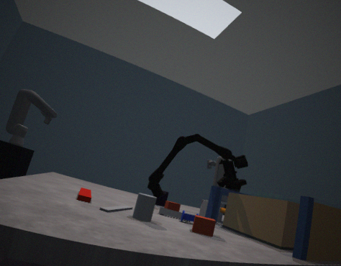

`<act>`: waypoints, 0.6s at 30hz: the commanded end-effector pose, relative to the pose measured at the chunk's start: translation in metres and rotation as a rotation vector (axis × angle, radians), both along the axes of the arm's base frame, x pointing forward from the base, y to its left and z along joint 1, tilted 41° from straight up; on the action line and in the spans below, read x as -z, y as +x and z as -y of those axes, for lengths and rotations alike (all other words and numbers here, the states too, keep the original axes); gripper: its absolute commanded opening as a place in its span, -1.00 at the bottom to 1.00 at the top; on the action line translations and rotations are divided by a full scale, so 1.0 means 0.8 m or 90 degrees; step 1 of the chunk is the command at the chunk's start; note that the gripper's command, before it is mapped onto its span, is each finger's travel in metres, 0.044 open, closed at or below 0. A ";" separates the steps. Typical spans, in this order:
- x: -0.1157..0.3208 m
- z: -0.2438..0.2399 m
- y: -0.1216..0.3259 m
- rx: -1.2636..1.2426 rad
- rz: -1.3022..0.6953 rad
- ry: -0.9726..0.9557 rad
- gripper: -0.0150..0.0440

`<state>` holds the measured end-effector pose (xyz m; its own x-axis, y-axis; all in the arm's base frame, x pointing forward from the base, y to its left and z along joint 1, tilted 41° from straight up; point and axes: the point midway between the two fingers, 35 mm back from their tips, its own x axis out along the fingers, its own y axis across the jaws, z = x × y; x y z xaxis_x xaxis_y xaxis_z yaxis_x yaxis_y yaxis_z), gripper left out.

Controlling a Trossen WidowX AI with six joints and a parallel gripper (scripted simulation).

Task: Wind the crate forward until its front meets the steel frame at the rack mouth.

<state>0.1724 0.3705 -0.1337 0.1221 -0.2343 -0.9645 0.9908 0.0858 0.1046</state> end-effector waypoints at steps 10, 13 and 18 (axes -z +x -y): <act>0.010 0.002 -0.046 -0.009 -0.030 -0.010 -0.49; 0.010 0.002 -0.049 -0.009 -0.030 -0.010 -0.49; 0.010 0.002 -0.052 -0.009 -0.030 -0.010 -0.49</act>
